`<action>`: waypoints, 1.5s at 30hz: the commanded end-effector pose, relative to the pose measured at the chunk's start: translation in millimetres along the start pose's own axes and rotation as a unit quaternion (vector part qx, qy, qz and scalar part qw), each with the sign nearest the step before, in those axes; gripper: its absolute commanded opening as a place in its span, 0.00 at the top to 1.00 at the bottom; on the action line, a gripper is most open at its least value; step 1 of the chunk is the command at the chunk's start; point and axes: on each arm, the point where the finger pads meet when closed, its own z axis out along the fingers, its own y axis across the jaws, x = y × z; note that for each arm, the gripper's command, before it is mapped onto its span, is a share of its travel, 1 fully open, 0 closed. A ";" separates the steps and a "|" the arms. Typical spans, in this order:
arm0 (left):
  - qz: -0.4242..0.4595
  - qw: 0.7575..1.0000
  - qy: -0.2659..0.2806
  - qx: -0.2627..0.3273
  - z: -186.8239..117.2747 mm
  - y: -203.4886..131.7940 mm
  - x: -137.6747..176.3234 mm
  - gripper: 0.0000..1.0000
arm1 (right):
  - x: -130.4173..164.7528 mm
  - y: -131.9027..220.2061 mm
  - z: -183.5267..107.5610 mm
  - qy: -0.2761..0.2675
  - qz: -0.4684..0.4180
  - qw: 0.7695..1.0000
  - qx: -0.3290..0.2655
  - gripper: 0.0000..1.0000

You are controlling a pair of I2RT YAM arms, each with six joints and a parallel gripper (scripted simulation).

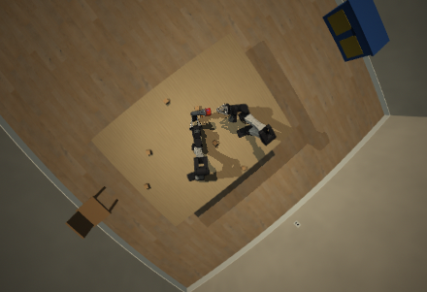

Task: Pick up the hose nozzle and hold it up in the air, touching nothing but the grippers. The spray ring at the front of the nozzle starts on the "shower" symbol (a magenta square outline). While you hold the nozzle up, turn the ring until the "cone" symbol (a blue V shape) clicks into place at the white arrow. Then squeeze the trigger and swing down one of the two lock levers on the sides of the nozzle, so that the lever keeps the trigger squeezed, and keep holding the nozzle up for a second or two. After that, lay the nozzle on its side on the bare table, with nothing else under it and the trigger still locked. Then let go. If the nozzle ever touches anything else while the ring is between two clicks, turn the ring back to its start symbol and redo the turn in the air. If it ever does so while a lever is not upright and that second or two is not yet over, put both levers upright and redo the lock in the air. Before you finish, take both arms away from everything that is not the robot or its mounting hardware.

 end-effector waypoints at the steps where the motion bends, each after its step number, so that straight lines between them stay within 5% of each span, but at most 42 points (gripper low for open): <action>1: -0.011 0.997 -0.080 0.001 6.3 -1.1 -55.2 0.64 | 10.0 -15.9 7.0 0.005 0.022 1.000 -0.002 0.63; 15: -0.011 0.997 -0.080 0.001 6.3 -1.1 -55.2 0.64 | 41.4 -44.9 31.8 0.016 0.205 0.977 -0.061 0.63; 26: -0.011 0.997 -0.080 0.001 6.3 -1.1 -55.2 0.64 | 61.6 -115.9 40.6 0.036 0.301 0.950 -0.077 0.63; 29: -0.011 0.997 -0.080 0.001 6.3 -1.1 -55.2 0.64 | 52.8 -102.1 41.4 0.040 0.367 0.922 -0.114 0.63; 33: -0.011 0.997 -0.080 0.001 6.3 -1.1 -55.2 0.64 | 54.3 -152.3 34.9 0.052 0.394 0.911 -0.109 0.63; 35: -0.011 0.997 -0.080 0.001 6.3 -1.1 -55.2 0.64 | 46.0 -94.9 46.0 0.058 0.441 0.884 -0.145 0.63; 37: -0.011 0.997 -0.080 0.001 6.3 -1.1 -55.2 0.64 | 63.4 -123.7 55.2 0.081 0.471 0.870 -0.121 0.63; 39: -0.011 0.997 -0.080 0.001 6.3 -1.1 -55.2 0.64 | 62.1 -122.0 59.4 0.092 0.507 0.847 -0.130 0.63; 41: -0.011 0.997 -0.080 0.001 6.3 -1.1 -55.2 0.64 | 62.1 -122.0 59.4 0.092 0.507 0.847 -0.130 0.63; 42: -0.011 0.997 -0.080 0.001 6.3 -1.1 -55.2 0.64 | 58.5 -113.0 61.7 0.107 0.549 0.815 -0.149 0.63; 45: -0.011 0.997 -0.080 0.001 6.3 -1.1 -55.2 0.64 | 56.1 -107.9 69.7 0.129 0.597 0.776 -0.161 0.63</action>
